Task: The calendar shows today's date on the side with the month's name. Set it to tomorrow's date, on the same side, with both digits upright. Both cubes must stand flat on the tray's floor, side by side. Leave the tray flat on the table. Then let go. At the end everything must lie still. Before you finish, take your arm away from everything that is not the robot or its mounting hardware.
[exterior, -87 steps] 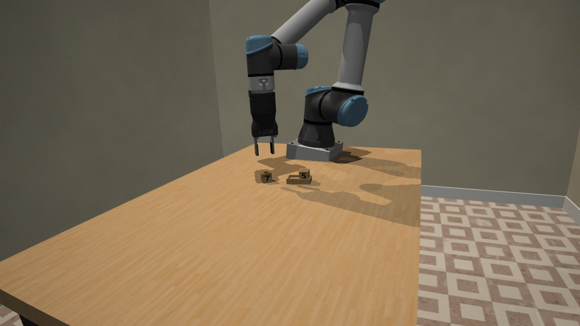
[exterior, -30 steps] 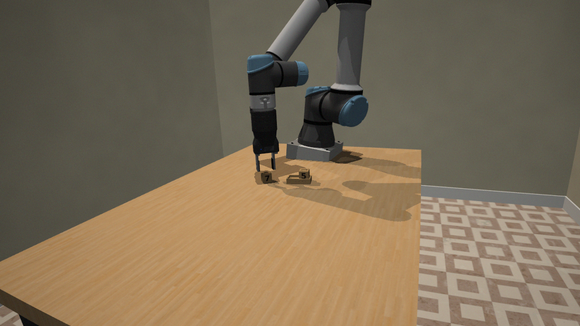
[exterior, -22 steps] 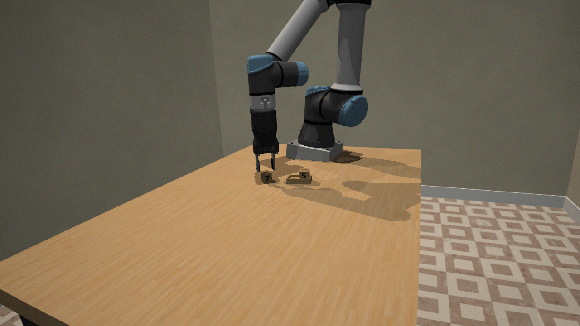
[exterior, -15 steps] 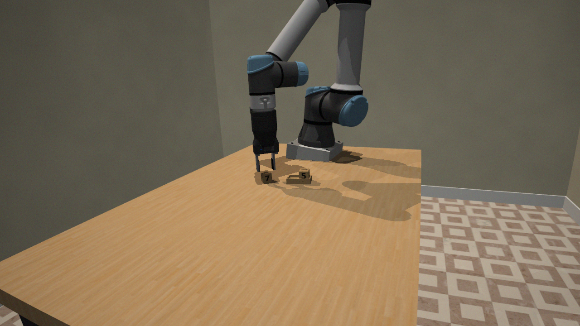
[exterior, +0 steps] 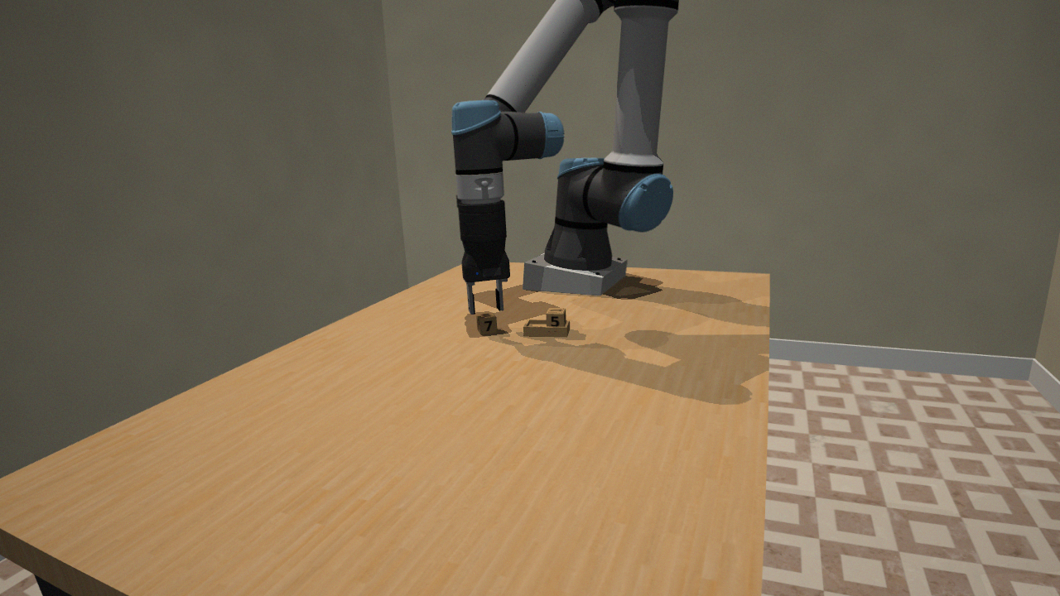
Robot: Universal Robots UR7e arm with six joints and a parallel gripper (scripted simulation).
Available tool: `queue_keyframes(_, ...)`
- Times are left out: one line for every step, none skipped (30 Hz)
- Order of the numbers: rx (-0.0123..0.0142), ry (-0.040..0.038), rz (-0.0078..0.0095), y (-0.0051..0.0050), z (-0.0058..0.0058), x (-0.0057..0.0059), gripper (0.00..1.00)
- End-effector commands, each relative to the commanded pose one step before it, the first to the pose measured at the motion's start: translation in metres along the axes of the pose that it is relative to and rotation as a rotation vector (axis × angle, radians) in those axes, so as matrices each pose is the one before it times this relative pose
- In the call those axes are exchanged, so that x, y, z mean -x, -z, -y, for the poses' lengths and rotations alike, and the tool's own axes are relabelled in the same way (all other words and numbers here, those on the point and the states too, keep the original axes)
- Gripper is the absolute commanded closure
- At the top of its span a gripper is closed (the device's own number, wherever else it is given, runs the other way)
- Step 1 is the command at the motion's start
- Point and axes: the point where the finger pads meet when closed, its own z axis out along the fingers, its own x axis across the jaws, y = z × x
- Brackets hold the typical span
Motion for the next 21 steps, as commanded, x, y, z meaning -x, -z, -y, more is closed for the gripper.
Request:
queue_keyframes(0.00054,0.00007,0.00114,0.00033,-0.00017,0.00037,0.13)
queue_keyframes(0.0,0.0,0.0,0.0,0.0,0.0,0.13)
queue_keyframes(0.0,0.0,0.0,0.0,0.0,0.0,0.13)
queue_keyframes(0.0,0.0,0.0,0.0,0.0,0.0,0.13)
queue_keyframes(0.0,0.0,0.0,0.0,0.0,0.0,0.13)
queue_keyframes(0.0,0.0,0.0,0.0,0.0,0.0,0.13)
queue_keyframes(0.0,0.0,0.0,0.0,0.0,0.0,0.13)
queue_keyframes(0.0,0.0,0.0,0.0,0.0,0.0,0.13)
queue_keyframes(0.0,0.0,0.0,0.0,0.0,0.0,0.13)
queue_keyframes(0.0,0.0,0.0,0.0,0.0,0.0,0.13)
queue_keyframes(0.0,0.0,0.0,-0.00001,0.0,0.0,0.13)
queue_keyframes(0.0,0.0,0.0,-0.00007,0.0,0.0,0.13)
queue_keyframes(0.0,0.0,0.0,-0.00017,0.0,0.0,0.13)
queue_keyframes(0.0,0.0,0.0,-0.00031,0.0,0.0,0.13)
queue_keyframes(0.0,0.0,0.0,-0.00048,0.0,0.0,0.13)
queue_keyframes(0.0,0.0,0.0,-0.00066,0.0,0.0,0.13)
queue_keyframes(0.0,0.0,0.0,-0.00085,0.0,0.0,0.13)
queue_keyframes(0.0,0.0,0.0,-0.00103,0.0,0.0,0.13)
queue_keyframes(0.0,0.0,0.0,-0.00121,0.0,-0.00001,0.13)
queue_keyframes(0.0,0.0,0.0,0.0,0.0,0.0,0.13)
queue_keyframes(0.0,0.0,0.0,0.0,0.0,0.0,0.13)
